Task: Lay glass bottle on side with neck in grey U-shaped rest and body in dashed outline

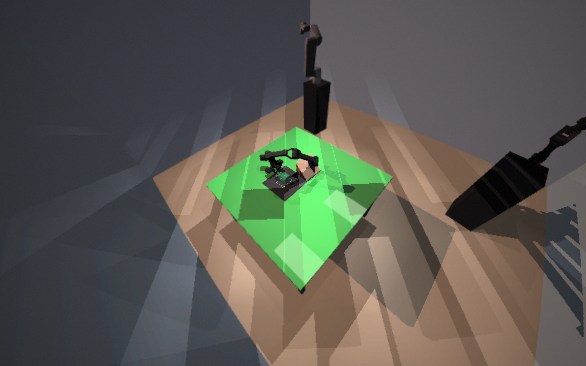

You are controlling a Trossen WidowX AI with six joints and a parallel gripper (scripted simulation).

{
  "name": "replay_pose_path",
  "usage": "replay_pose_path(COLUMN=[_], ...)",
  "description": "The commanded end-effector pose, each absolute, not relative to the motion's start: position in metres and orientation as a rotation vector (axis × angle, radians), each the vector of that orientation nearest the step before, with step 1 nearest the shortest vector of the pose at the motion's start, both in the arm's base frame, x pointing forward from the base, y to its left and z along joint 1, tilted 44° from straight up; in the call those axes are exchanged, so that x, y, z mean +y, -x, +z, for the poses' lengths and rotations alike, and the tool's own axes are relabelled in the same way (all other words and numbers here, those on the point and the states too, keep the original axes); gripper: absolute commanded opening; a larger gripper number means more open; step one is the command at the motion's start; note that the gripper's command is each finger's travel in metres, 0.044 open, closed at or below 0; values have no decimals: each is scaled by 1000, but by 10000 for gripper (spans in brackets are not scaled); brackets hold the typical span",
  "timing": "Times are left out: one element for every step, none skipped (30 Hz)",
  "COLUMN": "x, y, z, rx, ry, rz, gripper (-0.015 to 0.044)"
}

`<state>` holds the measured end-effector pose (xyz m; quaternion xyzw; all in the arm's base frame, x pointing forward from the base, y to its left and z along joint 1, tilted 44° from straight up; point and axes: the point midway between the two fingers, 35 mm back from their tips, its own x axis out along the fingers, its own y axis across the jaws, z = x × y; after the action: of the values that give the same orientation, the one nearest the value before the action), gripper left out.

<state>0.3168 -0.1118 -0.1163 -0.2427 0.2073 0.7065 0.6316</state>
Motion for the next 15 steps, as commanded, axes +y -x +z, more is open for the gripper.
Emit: replay_pose_path(x=[-109, -109, -109, -108, -108, -111, -111, -111, -111, -111, -111, -111, -111, -111, -111], y=[-317, -317, -317, -317, -317, -317, -317, -317, -317, -317, -317, -317, -317, -317, -317], z=[-114, -114, -114, -114, -114, -117, -117, -117, -117, -117, -117, -117, -117, -117, -117], rx=[475, 475, 474, 474, 474, 474, 474, 474, 474, 474, 474, 474, 474, 474, 474], ry=[550, 551, 552, 554, 555, 561, 561, 561, 561, 561, 561, 561, 561, 561, 561], rz=[1618, 1618, 1617, 1617, 1617, 1616, 1616, 1616, 1616, 1616, 1616, 1616, 1616, 1616, 1616], gripper=[120, 120, 120, 120, 120, 120, 120, 120, 120, 120, 120, 120, 120, 120, 120])
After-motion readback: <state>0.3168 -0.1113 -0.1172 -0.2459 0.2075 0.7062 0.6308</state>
